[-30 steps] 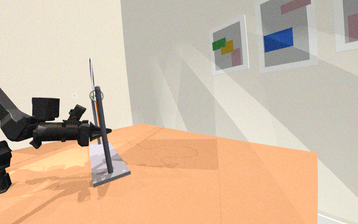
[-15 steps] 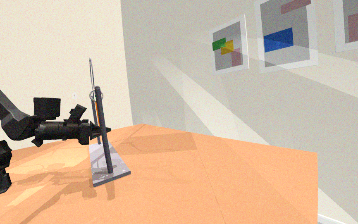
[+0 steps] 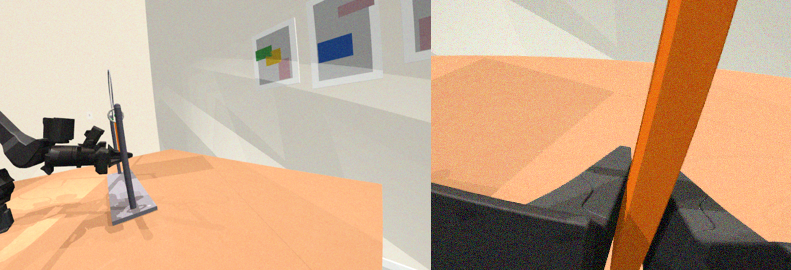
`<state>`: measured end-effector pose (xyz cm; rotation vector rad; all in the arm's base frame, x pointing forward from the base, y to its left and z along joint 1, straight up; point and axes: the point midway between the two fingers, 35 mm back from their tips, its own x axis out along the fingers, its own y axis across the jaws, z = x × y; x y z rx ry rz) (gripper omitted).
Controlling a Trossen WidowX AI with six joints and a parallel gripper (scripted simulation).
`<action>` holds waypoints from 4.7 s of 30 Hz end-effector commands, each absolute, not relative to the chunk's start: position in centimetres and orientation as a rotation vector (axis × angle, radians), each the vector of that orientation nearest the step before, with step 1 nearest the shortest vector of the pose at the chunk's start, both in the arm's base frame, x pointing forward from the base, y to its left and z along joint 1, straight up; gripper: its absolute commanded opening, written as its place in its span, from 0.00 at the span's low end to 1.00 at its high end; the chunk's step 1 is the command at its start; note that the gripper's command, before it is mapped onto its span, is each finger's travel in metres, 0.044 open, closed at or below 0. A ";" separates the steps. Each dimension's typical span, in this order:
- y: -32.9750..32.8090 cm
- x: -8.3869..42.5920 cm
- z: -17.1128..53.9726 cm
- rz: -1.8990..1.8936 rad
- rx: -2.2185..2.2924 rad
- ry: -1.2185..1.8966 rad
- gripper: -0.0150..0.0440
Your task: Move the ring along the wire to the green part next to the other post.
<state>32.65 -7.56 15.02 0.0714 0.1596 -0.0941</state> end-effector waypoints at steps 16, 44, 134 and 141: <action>-2.3 33.1 15.8 -0.068 0.362 0.149 0.00; 4.8 30.5 21.6 0.109 0.906 0.362 0.00; 5.7 27.4 37.3 0.540 1.810 0.467 0.00; 5.5 27.4 37.7 0.533 1.798 0.473 0.00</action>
